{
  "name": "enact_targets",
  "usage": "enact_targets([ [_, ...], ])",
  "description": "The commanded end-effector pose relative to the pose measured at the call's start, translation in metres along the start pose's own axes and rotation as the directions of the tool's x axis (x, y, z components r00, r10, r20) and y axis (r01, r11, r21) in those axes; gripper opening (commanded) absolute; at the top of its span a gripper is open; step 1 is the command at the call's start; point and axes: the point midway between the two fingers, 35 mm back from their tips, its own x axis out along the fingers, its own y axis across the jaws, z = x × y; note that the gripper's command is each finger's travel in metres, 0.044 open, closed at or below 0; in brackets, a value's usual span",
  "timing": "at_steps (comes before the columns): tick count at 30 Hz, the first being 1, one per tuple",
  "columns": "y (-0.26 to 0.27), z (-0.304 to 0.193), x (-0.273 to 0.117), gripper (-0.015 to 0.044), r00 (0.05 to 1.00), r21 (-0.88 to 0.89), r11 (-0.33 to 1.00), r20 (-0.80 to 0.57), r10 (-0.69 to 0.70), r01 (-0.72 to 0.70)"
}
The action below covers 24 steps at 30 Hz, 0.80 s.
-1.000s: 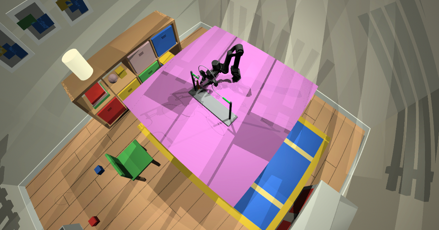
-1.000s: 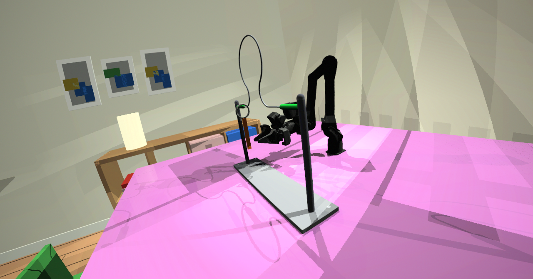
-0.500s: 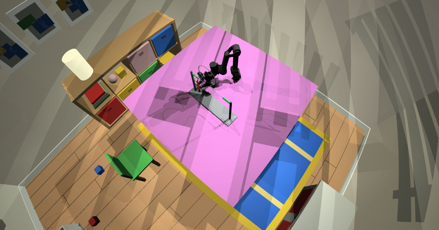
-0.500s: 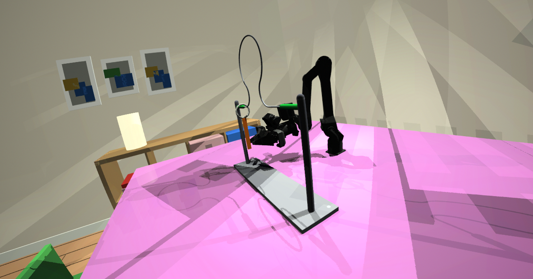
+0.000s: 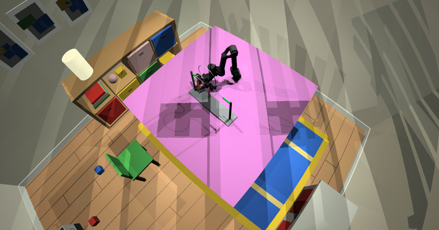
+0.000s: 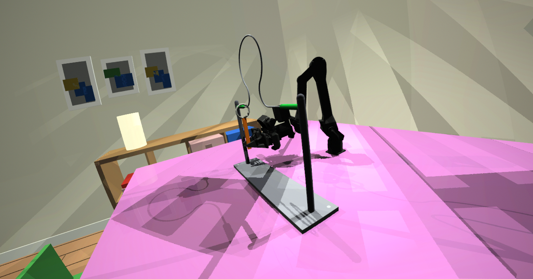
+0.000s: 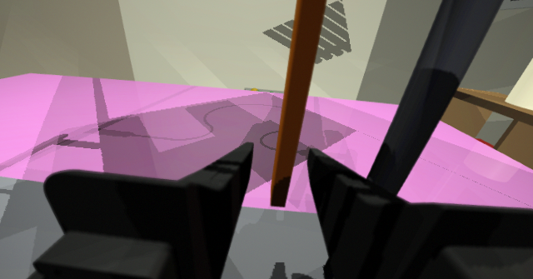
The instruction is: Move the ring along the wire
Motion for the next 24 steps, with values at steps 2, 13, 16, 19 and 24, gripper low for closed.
enact_targets([
  [2,0.000,0.000,0.008,0.0160,1.000,0.004,1.000,0.004,-0.004,0.004],
  [13,0.001,0.000,0.017,0.0160,1.000,0.004,1.000,0.005,-0.004,0.004],
  [16,0.001,0.000,0.017,0.0160,1.000,0.004,1.000,0.005,-0.004,0.004],
  [19,0.001,0.000,0.017,0.0160,1.000,0.004,1.000,0.005,-0.004,0.004],
  [24,0.001,0.000,0.017,0.0160,1.000,0.004,1.000,0.005,-0.004,0.004],
])
